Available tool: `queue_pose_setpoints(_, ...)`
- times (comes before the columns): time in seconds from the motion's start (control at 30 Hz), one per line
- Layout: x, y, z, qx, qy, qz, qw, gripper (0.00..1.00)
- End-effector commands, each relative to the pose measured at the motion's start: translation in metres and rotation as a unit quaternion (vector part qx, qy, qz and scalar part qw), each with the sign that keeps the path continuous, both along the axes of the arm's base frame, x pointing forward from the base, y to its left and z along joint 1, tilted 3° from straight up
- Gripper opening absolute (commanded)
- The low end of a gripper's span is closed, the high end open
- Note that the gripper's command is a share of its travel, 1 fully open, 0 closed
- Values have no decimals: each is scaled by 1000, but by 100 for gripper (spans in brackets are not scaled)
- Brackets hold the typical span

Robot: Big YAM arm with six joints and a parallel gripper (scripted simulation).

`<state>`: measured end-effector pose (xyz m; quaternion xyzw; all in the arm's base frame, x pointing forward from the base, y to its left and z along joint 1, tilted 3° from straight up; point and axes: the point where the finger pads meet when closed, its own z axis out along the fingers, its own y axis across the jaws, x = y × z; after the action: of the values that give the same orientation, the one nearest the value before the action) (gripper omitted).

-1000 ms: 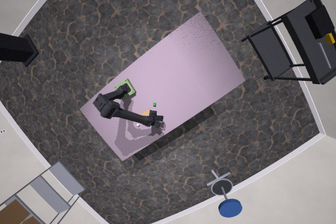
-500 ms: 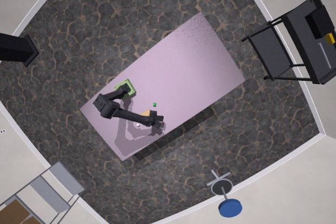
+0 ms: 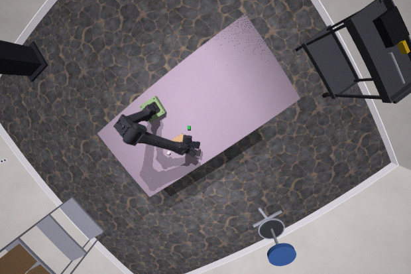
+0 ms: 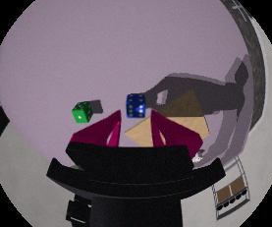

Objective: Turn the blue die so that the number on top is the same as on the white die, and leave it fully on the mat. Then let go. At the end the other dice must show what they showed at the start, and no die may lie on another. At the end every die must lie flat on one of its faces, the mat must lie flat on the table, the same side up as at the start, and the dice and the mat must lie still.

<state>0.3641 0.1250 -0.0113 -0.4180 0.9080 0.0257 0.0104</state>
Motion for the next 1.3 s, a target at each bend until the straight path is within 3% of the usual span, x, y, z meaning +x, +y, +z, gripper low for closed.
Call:
queue_pose_setpoints(0.0,23,15,14,11,-30,4,999,39)
queue_pose_setpoints(1.27,17,12,13,10,-28,5,1000,39)
